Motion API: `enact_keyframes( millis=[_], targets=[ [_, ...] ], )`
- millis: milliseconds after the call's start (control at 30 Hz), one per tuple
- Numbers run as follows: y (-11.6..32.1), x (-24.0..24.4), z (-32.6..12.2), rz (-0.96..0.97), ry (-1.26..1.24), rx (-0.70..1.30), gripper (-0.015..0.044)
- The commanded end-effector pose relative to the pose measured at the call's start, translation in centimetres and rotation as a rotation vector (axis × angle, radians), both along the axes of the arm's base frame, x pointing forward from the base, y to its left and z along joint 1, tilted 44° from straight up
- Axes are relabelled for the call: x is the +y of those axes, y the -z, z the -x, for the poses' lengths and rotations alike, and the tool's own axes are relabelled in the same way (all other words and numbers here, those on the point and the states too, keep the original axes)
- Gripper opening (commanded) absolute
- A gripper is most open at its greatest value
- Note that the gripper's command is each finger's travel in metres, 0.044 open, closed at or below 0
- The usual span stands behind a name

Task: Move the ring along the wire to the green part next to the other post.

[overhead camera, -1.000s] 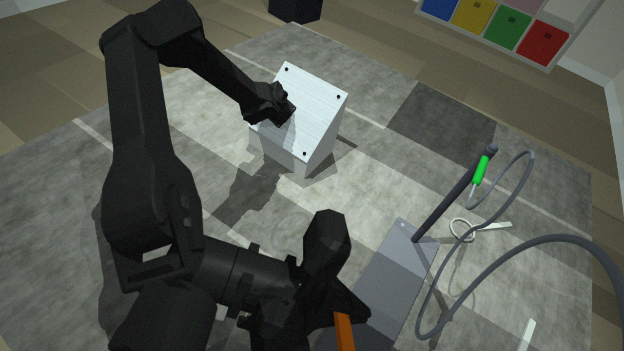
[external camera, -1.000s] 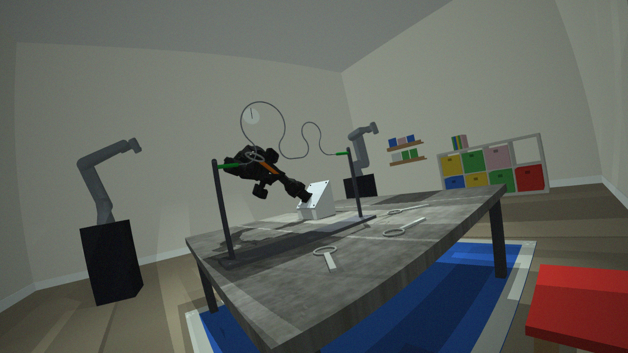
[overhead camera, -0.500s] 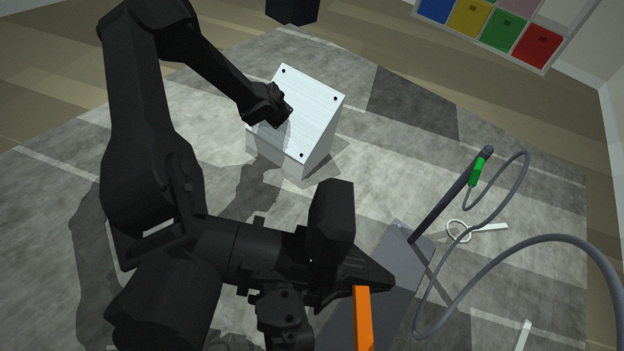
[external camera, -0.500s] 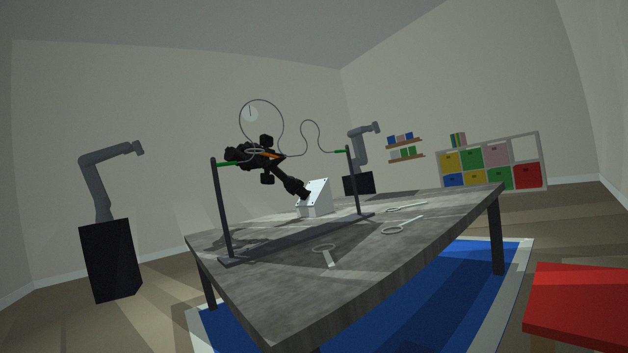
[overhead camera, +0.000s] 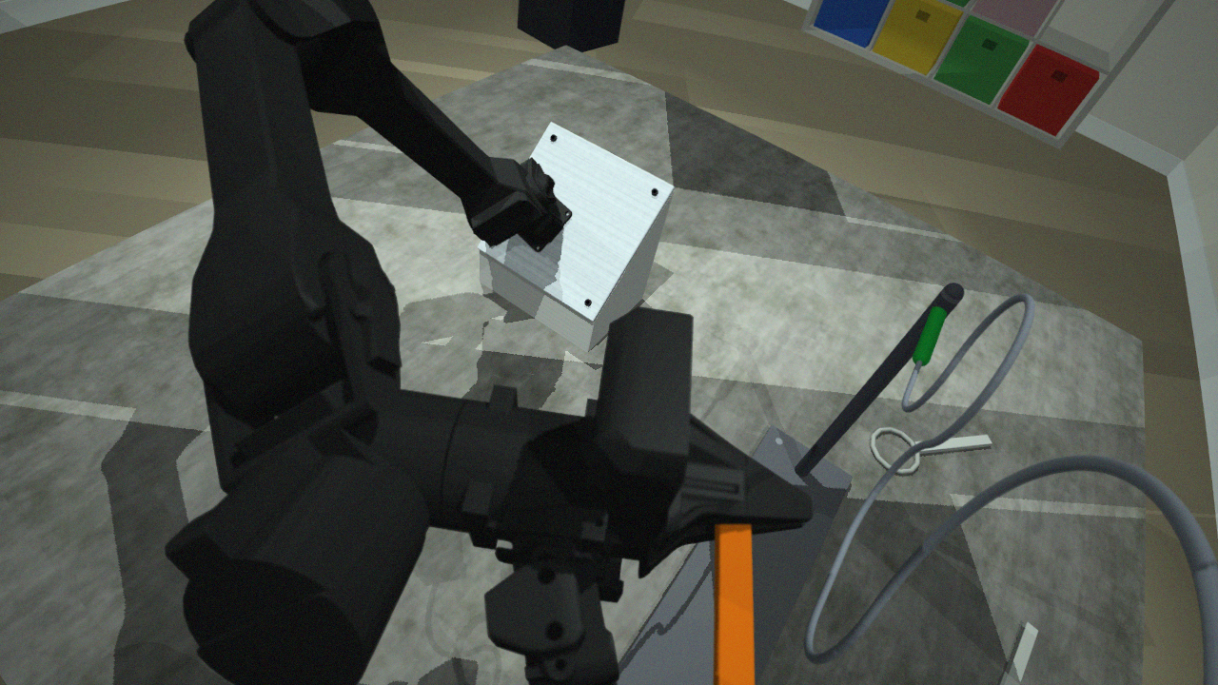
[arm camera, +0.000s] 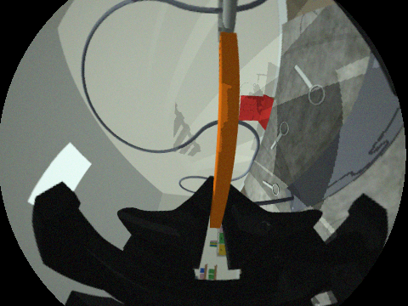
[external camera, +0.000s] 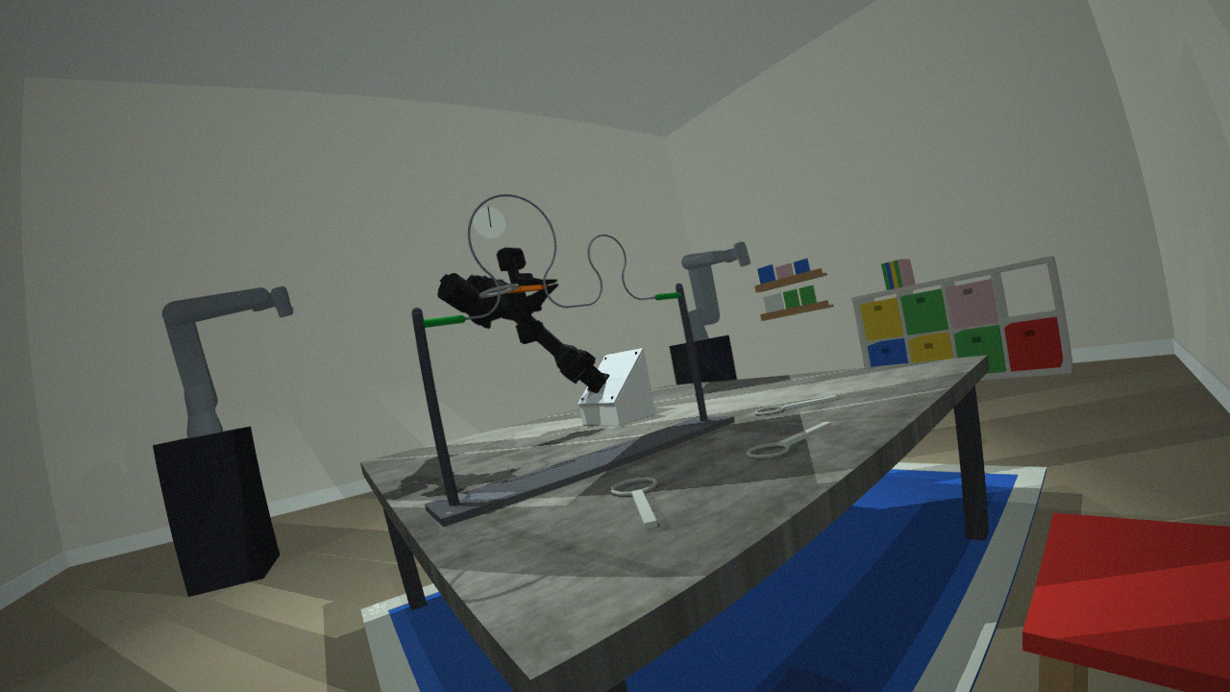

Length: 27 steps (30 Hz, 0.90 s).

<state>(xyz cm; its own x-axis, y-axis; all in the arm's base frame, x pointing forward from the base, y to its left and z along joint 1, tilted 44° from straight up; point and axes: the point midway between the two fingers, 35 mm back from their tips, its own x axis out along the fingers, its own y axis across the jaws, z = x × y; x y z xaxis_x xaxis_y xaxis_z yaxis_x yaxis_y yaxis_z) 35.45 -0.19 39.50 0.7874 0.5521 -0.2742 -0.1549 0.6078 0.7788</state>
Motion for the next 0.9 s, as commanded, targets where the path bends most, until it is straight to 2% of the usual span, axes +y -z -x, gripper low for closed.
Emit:
enact_keyframes(
  millis=[0, 867],
  targets=[
    [-0.9, 0.7, 0.3, -0.046, -0.01, 0.0, -0.015],
    [-4.0, 2.4, 0.8, -0.267, -0.016, 0.047, -0.015]
  ],
)
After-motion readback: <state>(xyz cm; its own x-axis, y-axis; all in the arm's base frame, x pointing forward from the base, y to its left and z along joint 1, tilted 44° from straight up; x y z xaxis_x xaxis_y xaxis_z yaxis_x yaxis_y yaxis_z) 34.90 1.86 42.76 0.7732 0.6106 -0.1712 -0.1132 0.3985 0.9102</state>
